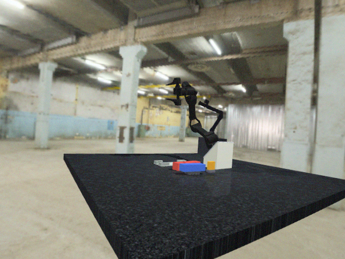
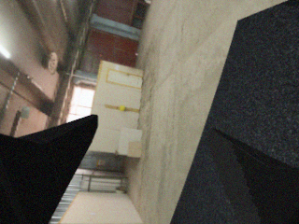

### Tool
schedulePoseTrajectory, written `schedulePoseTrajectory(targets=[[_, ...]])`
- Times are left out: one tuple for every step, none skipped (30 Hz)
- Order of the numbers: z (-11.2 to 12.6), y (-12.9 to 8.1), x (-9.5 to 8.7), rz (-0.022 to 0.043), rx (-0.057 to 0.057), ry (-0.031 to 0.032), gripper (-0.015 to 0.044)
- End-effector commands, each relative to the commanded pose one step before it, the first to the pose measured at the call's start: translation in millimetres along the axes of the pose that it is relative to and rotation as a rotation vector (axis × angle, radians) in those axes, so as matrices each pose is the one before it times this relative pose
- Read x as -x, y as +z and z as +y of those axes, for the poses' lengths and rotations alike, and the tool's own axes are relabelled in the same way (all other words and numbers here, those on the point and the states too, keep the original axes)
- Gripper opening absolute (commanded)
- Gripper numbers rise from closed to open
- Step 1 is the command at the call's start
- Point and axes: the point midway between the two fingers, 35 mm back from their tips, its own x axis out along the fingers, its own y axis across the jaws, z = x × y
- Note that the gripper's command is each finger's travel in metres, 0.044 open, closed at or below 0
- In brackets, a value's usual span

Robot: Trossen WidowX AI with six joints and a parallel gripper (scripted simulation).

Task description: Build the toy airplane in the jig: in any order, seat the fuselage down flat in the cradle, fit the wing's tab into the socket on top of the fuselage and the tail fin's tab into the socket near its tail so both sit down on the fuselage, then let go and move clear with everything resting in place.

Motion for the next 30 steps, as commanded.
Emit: schedulePoseTrajectory(targets=[[0.40, -52.34, -17.39, 0.09096, 0.2063, -0.01087, 0.0440], [0.86, -14.51, -5.90, 0.03011, 0.0561, -0.00610, 0.0440], [0.71, -14.17, -6.05, 0.03143, 0.0540, -0.00720, 0.0440], [0.58, -15.38, -7.68, 0.03420, 0.0635, -0.01451, 0.0440], [0.51, -15.96, -8.33, 0.03803, 0.0651, -0.01628, 0.0440], [0.44, -15.82, -8.63, 0.04034, 0.0637, -0.01731, 0.0440], [0.37, -15.66, -8.92, 0.04263, 0.0622, -0.01823, 0.0440], [0.30, -15.48, -9.18, 0.04490, 0.0607, -0.01906, 0.0440], [0.24, -15.28, -9.42, 0.04713, 0.0592, -0.01978, 0.0440], [0.18, -15.06, -9.63, 0.04932, 0.0576, -0.02040, 0.0440], [0.12, -14.83, -9.82, 0.05147, 0.0561, -0.02092, 0.0440], [0.07, -14.57, -9.98, 0.05356, 0.0545, -0.02134, 0.0440], [0.02, -14.30, -10.12, 0.05560, 0.0529, -0.02166, 0.0440], [0.12, -13.12, -9.47, 0.05430, 0.0460, -0.01718, 0.0440], [0.05, -12.78, -9.49, 0.05563, 0.0441, -0.01721, 0.0440], [-0.02, -12.53, -9.54, 0.05732, 0.0426, -0.01731, 0.0440], [-0.08, -12.27, -9.58, 0.05895, 0.0411, -0.01733, 0.0440], [-0.14, -12.00, -9.59, 0.06051, 0.0396, -0.01730, 0.0440], [-0.20, -11.72, -9.57, 0.06200, 0.0382, -0.01720, 0.0440], [-0.26, -11.43, -9.53, 0.06343, 0.0367, -0.01706, 0.0440], [-0.32, -10.68, -9.14, 0.06224, 0.0344, -0.01694, 0.0440], [-0.61, -10.13, -9.06, 0.06229, 0.0349, -0.02100, 0.0440], [-0.69, -9.77, -8.97, 0.06323, 0.0345, -0.02187, 0.0440], [-0.94, -9.46, -9.07, 0.06499, 0.0360, -0.02571, 0.0440], [-1.07, -10.36, -10.02, 0.07497, 0.0402, -0.02889, 0.0440], [-0.71, -7.37, -7.36, 0.05673, 0.0295, -0.02140, 0.0440], [-0.38, -4.24, -4.37, 0.03425, 0.0175, -0.01273, 0.0440], [-0.11, -1.37, -1.45, 0.01142, 0.0058, -0.00423, 0.0440], [0.00, 0.00, 0.00, 0.00000, 0.0000, 0.00000, 0.0440], [0.00, 0.00, 0.00, 0.00000, 0.0000, 0.00000, 0.0440]])
